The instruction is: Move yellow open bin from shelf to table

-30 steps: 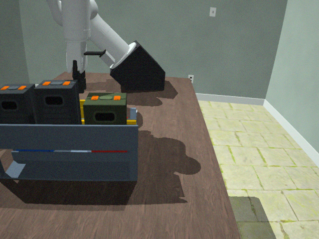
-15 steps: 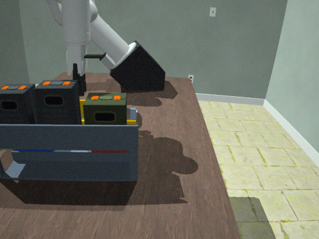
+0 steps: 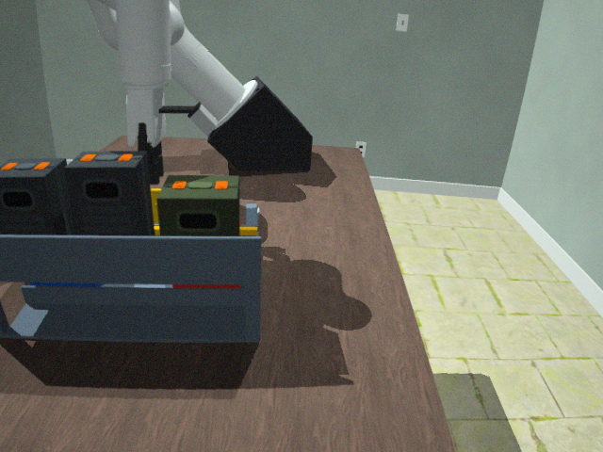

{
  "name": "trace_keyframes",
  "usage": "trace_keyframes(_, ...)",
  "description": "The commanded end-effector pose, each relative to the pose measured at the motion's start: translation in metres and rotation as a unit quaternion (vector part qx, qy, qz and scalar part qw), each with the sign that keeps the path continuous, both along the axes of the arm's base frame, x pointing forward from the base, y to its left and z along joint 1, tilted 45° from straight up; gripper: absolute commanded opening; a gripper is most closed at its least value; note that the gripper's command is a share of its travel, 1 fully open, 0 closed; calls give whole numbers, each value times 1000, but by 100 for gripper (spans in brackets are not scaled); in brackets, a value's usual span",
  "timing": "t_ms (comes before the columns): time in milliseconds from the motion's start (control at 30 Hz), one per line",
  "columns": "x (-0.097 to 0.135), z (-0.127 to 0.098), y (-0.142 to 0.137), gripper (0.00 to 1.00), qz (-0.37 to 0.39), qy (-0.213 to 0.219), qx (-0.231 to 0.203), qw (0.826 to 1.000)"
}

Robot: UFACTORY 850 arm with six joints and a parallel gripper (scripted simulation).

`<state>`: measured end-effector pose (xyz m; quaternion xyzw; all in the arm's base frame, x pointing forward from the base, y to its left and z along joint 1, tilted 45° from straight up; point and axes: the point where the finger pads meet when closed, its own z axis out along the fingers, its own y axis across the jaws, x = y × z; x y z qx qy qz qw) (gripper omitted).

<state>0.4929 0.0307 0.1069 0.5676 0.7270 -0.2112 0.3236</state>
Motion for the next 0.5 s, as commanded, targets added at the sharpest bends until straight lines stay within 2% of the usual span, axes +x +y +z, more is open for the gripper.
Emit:
trace_keyframes(0,0,0,0,33,0,-1,0,1000)
trace_keyframes(467,1,-1,-1,33,0,-1,0,1000)
